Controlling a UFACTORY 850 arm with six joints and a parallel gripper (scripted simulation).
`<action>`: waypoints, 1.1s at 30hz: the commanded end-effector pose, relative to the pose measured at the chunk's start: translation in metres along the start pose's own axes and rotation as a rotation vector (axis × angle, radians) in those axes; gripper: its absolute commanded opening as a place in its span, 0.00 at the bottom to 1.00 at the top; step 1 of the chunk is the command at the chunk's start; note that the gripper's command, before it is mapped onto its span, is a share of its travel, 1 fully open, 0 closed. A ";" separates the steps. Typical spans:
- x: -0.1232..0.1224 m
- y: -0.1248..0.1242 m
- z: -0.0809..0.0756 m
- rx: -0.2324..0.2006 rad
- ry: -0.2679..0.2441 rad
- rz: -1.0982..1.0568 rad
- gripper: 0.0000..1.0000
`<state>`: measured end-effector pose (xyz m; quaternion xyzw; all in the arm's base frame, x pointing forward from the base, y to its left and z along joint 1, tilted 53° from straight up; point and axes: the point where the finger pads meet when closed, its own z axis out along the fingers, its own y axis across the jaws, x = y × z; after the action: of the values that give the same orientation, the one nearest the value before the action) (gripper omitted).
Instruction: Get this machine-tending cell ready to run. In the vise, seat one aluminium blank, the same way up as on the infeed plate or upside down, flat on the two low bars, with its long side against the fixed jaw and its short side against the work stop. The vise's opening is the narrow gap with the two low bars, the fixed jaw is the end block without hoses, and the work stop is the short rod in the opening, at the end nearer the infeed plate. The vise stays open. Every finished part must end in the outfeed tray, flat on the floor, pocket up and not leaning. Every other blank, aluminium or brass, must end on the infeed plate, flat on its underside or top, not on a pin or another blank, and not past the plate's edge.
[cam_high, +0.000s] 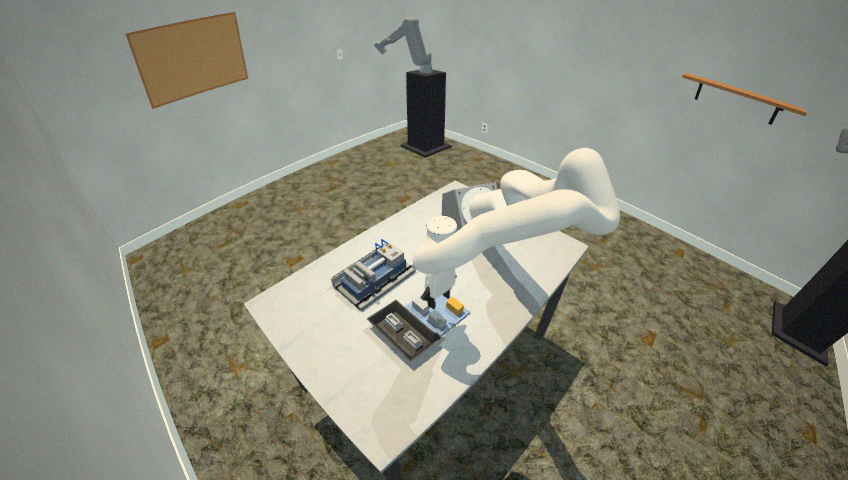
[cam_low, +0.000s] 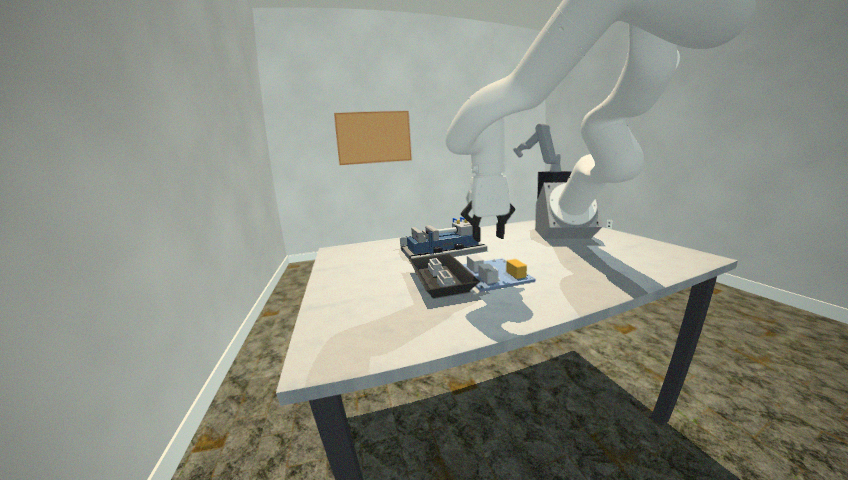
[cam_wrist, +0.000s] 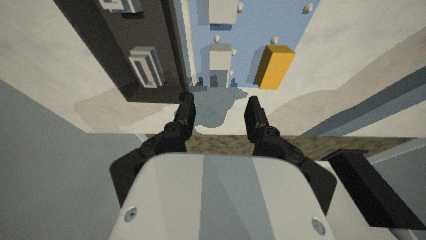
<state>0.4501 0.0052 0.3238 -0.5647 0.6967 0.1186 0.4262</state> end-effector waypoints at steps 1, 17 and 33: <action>0.000 -0.002 0.020 0.003 -0.001 -0.001 0.69; 0.000 -0.002 0.064 0.003 -0.001 -0.001 0.69; 0.000 -0.002 0.075 0.003 -0.001 -0.001 0.69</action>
<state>0.4853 0.0531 0.2792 -0.5645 0.6964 0.1181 0.4270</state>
